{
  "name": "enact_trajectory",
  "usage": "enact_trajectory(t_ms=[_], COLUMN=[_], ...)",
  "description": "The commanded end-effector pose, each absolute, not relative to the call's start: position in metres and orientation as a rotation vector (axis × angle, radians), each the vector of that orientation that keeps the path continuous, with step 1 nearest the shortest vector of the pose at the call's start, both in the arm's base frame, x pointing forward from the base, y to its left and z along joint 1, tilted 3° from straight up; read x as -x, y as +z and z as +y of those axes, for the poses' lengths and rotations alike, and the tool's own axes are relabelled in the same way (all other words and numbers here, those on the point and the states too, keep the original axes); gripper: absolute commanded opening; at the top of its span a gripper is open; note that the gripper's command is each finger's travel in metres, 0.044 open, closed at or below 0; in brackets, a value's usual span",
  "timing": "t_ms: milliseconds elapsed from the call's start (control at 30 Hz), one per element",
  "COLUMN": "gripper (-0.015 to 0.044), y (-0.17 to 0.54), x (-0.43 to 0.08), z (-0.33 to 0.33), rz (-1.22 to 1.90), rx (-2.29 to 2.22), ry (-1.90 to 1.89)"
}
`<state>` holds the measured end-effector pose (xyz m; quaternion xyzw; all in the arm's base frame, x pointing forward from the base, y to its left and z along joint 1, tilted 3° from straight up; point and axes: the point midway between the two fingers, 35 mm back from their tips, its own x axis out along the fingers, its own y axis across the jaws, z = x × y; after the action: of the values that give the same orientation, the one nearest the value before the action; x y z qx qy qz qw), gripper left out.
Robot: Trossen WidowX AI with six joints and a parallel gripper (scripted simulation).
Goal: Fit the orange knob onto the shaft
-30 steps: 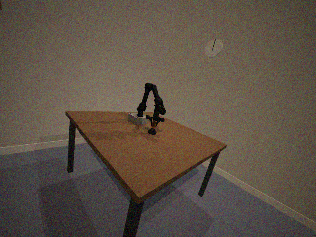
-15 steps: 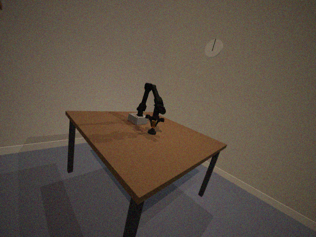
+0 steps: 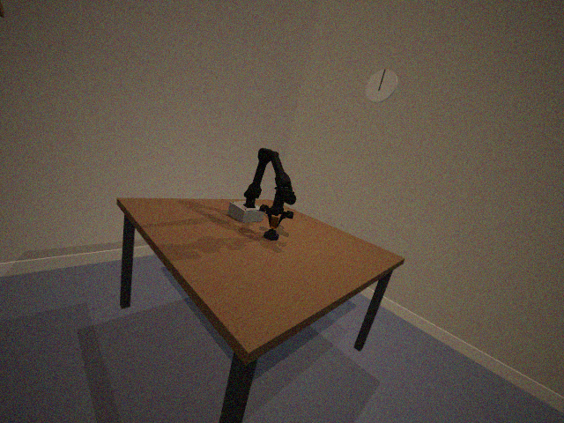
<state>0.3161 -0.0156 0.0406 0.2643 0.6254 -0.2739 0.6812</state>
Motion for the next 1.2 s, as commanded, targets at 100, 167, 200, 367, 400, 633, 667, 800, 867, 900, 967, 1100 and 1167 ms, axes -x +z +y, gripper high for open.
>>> enact_trajectory(t_ms=[100, 167, 200, 367, 400, 633, 667, 800, 867, 900, 967, 1100, 1167], gripper=[0.0, 0.0, 0.0, 0.0, 0.0, 0.0, 0.0, 0.0, 0.0, 0.0, 0.0, 0.0, 0.0], y=[0.0399, 0.0399, 0.0391, 0.0391, 0.0402, 0.0449, 0.045, 0.0453, 0.0444, 0.0438, 0.0428, 0.0418, 0.0413], x=[-0.3155, -0.3154, -0.3153, -0.3153, -0.3154, -0.3168, -0.3169, -0.3188, -0.3192, -0.3189, -0.3185, -0.3179, -0.3171], z=[-0.0161, -0.0161, -0.0162, -0.0162, -0.0162, -0.0162, -0.0162, -0.0158, -0.0156, -0.0156, -0.0156, -0.0157, -0.0158], rz=[1.399, 1.399, 1.399, 1.399, 1.399, 1.392, 1.385, 1.346, 1.343, 1.343, 1.343, 1.343, 1.343], rx=[-0.598, -0.598, -0.598, -0.598, -0.598, -0.619, -0.641, -0.756, -0.764, -0.764, -0.764, -0.764, -0.764], ry=[-0.62, -0.62, -0.62, -0.62, -0.62, -0.638, -0.659, -0.764, -0.772, -0.772, -0.772, -0.772, -0.772])
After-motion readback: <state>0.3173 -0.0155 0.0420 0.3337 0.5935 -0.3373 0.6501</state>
